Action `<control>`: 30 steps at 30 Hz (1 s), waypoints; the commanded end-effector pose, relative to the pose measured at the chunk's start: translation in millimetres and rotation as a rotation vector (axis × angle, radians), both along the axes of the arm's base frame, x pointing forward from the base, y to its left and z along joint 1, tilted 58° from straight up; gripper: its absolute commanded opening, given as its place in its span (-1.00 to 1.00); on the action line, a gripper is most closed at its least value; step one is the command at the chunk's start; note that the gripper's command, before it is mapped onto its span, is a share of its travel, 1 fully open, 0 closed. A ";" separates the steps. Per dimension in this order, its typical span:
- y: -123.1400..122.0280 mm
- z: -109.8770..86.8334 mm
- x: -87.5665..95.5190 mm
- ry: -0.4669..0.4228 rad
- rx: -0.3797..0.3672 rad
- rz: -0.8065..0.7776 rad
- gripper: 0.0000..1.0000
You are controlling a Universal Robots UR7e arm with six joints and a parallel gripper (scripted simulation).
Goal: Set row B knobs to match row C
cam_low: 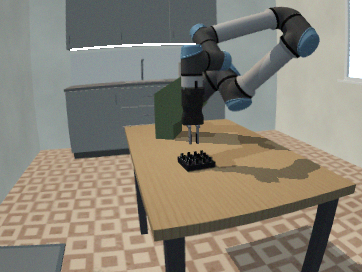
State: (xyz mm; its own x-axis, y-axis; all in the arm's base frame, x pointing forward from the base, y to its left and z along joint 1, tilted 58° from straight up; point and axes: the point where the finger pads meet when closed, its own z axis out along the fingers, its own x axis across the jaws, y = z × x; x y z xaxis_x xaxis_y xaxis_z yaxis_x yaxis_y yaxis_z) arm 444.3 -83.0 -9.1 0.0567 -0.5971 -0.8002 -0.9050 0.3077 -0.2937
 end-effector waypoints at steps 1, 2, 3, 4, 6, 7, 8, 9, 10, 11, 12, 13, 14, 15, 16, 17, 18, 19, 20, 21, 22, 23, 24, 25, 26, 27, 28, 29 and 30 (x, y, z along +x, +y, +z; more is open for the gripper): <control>0.0 -0.3 0.4 0.000 -0.001 -0.001 -0.07; 0.3 -0.5 0.6 0.000 -0.001 -0.001 -0.07; 0.3 -0.5 0.6 0.000 -0.001 -0.001 -0.07; 0.3 -0.5 0.6 0.000 -0.001 -0.001 -0.07; 0.9 -0.9 1.0 0.000 -0.001 -0.001 -0.07; 1.3 -1.2 1.2 0.000 -0.001 -0.001 -0.07; 1.8 -1.5 1.5 0.000 -0.001 -0.001 -0.07; 2.3 -1.9 1.8 0.000 -0.001 -0.001 -0.07; 2.9 -2.3 2.1 0.000 -0.001 -0.001 -0.07; 3.5 -2.7 2.5 0.000 -0.001 -0.001 -0.07; 4.2 -3.2 2.9 0.000 -0.001 -0.001 -0.07; 4.9 -3.7 3.3 0.000 -0.001 -0.001 -0.07; 5.7 -4.2 3.8 0.000 -0.001 -0.001 -0.07; 6.5 -4.8 4.3 0.000 -0.001 -0.001 -0.07; 7.4 -5.4 4.8 0.000 -0.001 -0.001 -0.07; 8.3 -6.0 5.3 0.000 -0.001 -0.001 -0.07; 9.2 -6.6 5.9 0.000 -0.001 -0.001 -0.07; 10.2 -7.3 6.5 0.000 -0.001 -0.001 -0.07; 10.2 -7.3 6.5 0.000 -0.001 -0.001 -0.07; 10.2 -7.3 6.5 0.000 -0.001 -0.001 -0.07; 11.2 -8.0 7.1 0.000 -0.001 -0.001 -0.07; 12.2 -8.6 7.7 0.000 -0.001 -0.001 -0.07; 13.2 -9.3 8.3 0.000 -0.001 -0.001 -0.07; 14.2 -10.1 8.9 0.000 -0.001 -0.001 -0.07; 15.2 -10.8 9.5 0.000 -0.001 -0.001 -0.07; 16.3 -11.5 10.1 0.000 -0.001 -0.001 -0.07; 17.3 -12.2 10.7 0.000 -0.001 -0.001 -0.07; 18.3 -12.9 11.3 0.000 -0.001 -0.001 -0.07; 19.3 -13.6 11.9 0.000 -0.001 -0.001 -0.07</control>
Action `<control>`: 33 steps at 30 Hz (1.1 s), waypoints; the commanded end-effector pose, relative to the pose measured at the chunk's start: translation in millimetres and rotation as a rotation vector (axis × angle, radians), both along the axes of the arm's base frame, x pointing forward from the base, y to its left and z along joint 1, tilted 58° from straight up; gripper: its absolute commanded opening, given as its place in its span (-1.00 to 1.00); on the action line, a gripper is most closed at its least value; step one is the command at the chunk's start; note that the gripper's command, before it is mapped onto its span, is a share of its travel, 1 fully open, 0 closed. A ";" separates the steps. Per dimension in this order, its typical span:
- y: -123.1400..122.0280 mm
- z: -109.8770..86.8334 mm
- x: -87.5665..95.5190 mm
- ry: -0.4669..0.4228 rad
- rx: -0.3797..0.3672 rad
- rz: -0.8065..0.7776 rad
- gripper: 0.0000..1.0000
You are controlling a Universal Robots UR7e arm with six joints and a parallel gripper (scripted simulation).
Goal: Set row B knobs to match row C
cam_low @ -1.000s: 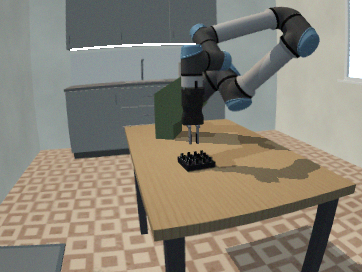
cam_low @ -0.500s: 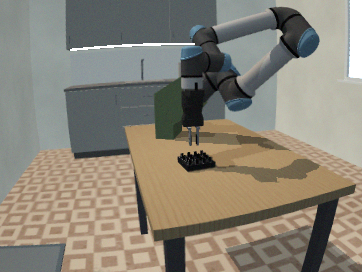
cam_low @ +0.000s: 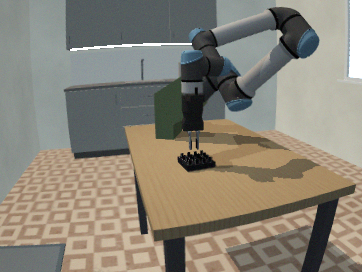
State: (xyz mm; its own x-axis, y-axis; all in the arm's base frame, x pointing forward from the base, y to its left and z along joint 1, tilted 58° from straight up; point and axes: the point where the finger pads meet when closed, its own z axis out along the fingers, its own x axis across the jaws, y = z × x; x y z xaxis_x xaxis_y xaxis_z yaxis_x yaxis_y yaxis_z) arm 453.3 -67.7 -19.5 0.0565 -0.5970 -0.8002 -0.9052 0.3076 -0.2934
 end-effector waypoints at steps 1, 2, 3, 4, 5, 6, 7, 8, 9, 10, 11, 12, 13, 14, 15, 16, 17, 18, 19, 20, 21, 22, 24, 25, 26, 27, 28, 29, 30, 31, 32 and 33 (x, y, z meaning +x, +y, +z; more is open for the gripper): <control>5.0 -3.9 3.5 0.000 -0.001 -0.001 -0.07; 6.0 -4.5 4.1 0.000 -0.001 -0.001 -0.07; 6.9 -5.2 4.7 0.000 -0.001 -0.001 -0.07; 7.8 -5.8 5.2 0.000 -0.001 -0.001 -0.07; 8.7 -6.4 5.8 0.000 -0.001 -0.001 -0.07; 9.6 -7.0 6.3 0.000 -0.001 -0.001 -0.07; 9.6 -7.0 6.3 0.000 -0.001 -0.001 -0.07; 9.6 -7.0 6.3 0.000 -0.001 -0.001 -0.07; 10.4 -7.6 6.7 0.000 -0.001 -0.001 -0.07; 11.2 -8.1 7.2 0.000 -0.001 -0.001 -0.07; 11.9 -8.6 7.6 0.000 -0.001 -0.001 -0.07; 12.6 -9.1 8.0 0.000 -0.001 -0.001 -0.07; 13.2 -9.5 8.4 0.000 -0.001 -0.001 -0.07; 13.8 -9.9 8.8 0.000 -0.001 -0.001 -0.07; 14.3 -10.3 9.1 0.000 -0.001 -0.001 -0.07; 14.8 -10.6 9.4 0.000 -0.001 -0.001 -0.07; 15.2 -10.9 9.6 0.000 -0.001 -0.001 -0.07; 15.6 -11.2 9.9 0.000 -0.001 -0.001 -0.07; 15.9 -11.4 10.1 0.000 -0.001 -0.001 -0.07; 16.2 -11.6 10.2 0.000 -0.001 -0.001 -0.07; 16.5 -11.7 10.4 0.000 -0.001 -0.001 -0.07; 16.6 -11.9 10.5 0.000 -0.001 -0.001 -0.07; 16.8 -12.0 10.6 0.000 -0.001 -0.001 -0.07; 16.8 -12.0 10.6 0.000 -0.001 -0.001 -0.07; 16.9 -12.0 10.6 0.000 -0.001 -0.001 -0.07; 17.0 -12.1 10.7 0.000 -0.001 -0.001 -0.07; 17.0 -12.1 10.7 0.000 -0.001 -0.001 -0.07; 17.1 -12.1 10.7 0.000 -0.001 -0.001 -0.07; 17.1 -12.2 10.7 0.000 -0.001 -0.001 -0.07; 17.1 -12.2 10.7 0.000 -0.001 -0.001 -0.07; 17.1 -12.2 10.7 0.000 -0.001 -0.001 -0.07; 17.1 -12.2 10.7 0.000 -0.001 -0.001 -0.07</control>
State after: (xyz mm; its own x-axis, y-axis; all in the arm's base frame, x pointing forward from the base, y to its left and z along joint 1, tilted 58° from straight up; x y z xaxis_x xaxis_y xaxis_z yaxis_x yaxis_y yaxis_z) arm 463.8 -50.2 -31.7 0.0562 -0.5971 -0.8002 -0.9052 0.3077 -0.2932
